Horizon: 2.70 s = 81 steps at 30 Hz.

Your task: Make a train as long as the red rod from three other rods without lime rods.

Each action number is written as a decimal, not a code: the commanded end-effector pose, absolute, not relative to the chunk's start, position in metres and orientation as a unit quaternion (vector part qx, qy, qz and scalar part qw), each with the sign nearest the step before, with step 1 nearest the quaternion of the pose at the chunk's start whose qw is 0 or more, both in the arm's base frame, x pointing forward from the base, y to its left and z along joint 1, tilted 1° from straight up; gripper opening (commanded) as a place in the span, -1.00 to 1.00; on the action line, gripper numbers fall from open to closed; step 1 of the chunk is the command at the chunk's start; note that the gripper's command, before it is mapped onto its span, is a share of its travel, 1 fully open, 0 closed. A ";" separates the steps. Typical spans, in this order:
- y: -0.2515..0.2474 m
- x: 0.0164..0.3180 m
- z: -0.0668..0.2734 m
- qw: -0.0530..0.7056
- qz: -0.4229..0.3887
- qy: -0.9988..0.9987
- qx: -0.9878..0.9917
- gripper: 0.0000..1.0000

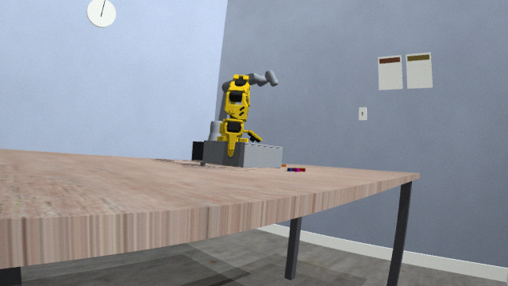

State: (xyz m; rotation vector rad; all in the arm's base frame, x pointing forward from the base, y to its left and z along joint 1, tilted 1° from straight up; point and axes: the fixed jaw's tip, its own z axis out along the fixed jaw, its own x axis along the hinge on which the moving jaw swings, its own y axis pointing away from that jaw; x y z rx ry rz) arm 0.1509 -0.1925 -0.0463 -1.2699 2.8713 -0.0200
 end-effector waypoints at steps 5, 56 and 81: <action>-0.183 0.152 -0.050 -0.004 0.014 0.905 -0.426 -1.00; -0.185 0.154 -0.070 -0.002 0.006 0.905 -0.426 -1.00; -0.185 0.154 -0.070 -0.002 0.006 0.905 -0.426 -1.00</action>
